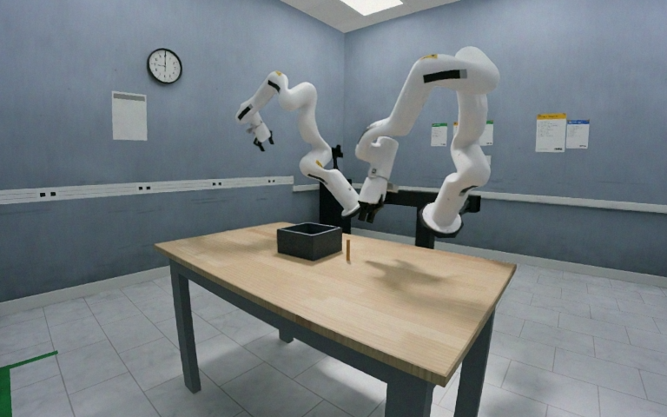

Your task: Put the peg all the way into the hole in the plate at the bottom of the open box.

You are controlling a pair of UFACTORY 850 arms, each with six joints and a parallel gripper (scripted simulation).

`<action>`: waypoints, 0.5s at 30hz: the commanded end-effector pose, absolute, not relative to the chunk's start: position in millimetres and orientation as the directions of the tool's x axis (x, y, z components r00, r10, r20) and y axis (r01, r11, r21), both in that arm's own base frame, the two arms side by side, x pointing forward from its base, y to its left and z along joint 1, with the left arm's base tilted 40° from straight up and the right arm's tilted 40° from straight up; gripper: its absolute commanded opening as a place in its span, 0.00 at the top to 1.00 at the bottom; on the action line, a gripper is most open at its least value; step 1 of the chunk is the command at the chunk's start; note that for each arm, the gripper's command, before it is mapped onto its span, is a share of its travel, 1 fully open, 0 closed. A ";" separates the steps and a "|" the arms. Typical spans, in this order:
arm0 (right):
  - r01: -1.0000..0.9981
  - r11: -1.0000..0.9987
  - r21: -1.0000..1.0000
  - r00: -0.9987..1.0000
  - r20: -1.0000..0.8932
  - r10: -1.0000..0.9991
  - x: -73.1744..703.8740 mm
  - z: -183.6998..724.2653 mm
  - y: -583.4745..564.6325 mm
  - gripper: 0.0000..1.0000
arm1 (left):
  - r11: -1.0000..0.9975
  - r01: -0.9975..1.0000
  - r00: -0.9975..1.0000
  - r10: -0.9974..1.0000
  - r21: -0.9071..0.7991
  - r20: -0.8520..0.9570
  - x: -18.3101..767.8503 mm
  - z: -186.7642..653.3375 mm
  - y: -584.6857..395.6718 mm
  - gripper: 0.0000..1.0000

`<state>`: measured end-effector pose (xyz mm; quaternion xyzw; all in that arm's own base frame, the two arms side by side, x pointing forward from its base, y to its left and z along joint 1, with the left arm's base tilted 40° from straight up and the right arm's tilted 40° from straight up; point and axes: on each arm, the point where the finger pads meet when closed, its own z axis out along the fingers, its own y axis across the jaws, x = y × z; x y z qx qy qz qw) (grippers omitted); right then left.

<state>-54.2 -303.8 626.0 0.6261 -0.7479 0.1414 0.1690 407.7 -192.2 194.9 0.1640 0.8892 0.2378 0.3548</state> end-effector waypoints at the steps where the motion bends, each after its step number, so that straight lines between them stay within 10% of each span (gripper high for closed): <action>1: -0.984 0.176 0.000 -0.159 0.432 -0.888 -54.3 626.9 -303.7 0.00 | 0.823 0.116 -0.767 0.430 0.557 -0.476 406.1 200.3 -193.2 0.56; 15: -0.984 0.176 0.000 -0.159 0.432 -0.888 -54.3 626.9 -303.7 0.00 | 0.822 0.115 -0.856 0.367 0.558 -0.364 401.1 209.3 -198.1 0.56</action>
